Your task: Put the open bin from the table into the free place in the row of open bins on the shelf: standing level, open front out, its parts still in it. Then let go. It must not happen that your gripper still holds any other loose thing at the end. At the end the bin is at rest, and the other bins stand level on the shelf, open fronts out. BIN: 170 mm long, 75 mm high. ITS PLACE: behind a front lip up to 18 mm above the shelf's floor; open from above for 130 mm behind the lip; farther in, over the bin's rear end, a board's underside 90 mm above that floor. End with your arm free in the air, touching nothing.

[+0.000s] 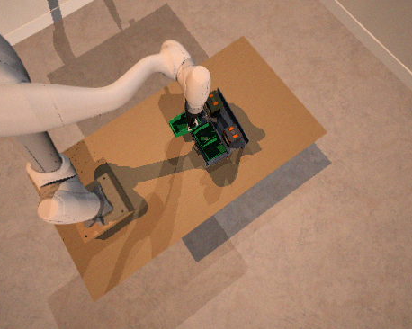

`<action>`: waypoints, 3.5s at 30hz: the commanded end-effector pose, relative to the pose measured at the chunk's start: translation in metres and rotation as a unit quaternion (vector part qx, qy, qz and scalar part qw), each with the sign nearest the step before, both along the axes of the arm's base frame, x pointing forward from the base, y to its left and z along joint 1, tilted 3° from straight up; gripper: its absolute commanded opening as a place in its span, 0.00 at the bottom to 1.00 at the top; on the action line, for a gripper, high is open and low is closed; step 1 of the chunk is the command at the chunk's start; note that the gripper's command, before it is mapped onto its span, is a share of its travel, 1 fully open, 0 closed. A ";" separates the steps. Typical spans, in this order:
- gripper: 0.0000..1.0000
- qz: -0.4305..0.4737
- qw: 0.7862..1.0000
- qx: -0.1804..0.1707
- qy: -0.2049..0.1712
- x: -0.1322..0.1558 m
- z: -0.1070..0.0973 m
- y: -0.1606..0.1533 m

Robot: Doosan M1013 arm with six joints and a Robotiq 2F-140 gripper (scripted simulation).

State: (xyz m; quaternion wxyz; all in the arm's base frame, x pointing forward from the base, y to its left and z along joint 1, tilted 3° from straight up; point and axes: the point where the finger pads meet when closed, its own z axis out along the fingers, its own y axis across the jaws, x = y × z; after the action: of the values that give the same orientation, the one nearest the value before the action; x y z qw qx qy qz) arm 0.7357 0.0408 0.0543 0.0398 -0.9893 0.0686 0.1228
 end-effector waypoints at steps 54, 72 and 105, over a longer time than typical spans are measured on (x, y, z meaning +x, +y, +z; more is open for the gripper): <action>0.00 0.000 1.000 0.000 0.000 0.012 0.000 -0.002; 0.00 0.000 1.000 0.000 0.000 0.012 0.000 -0.002; 0.00 0.000 1.000 0.000 0.000 0.012 -0.002 -0.002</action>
State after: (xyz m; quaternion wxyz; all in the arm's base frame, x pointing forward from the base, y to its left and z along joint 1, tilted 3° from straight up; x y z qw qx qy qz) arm 0.7476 0.0392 0.0522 0.0398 -0.9893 0.0686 0.1228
